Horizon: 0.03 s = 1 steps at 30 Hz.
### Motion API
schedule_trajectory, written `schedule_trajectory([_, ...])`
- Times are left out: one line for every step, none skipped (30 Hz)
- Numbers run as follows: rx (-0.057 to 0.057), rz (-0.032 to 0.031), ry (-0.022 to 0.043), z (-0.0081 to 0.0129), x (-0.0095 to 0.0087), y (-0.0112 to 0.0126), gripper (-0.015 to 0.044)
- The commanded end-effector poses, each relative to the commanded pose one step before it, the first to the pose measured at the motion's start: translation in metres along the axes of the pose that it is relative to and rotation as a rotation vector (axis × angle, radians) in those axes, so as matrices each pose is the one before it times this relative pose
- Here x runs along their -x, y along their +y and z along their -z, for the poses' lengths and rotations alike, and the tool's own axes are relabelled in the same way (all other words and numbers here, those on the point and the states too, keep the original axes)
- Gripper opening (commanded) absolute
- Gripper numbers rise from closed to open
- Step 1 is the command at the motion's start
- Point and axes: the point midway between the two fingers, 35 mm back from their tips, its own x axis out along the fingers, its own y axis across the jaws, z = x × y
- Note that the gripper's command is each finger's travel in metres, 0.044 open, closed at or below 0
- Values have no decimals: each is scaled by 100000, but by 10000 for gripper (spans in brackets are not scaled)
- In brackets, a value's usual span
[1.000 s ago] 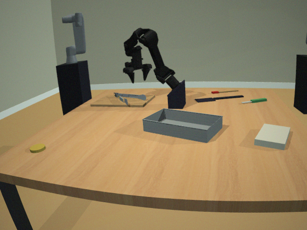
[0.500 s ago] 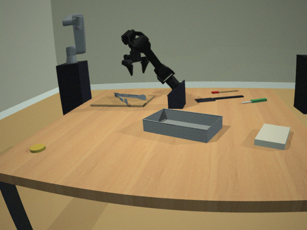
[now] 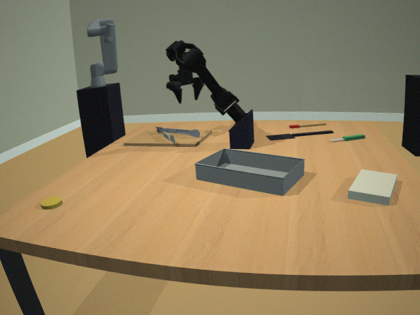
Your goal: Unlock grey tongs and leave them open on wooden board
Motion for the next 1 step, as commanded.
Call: schedule_trajectory([351,-382,-13,3,9,57,440])
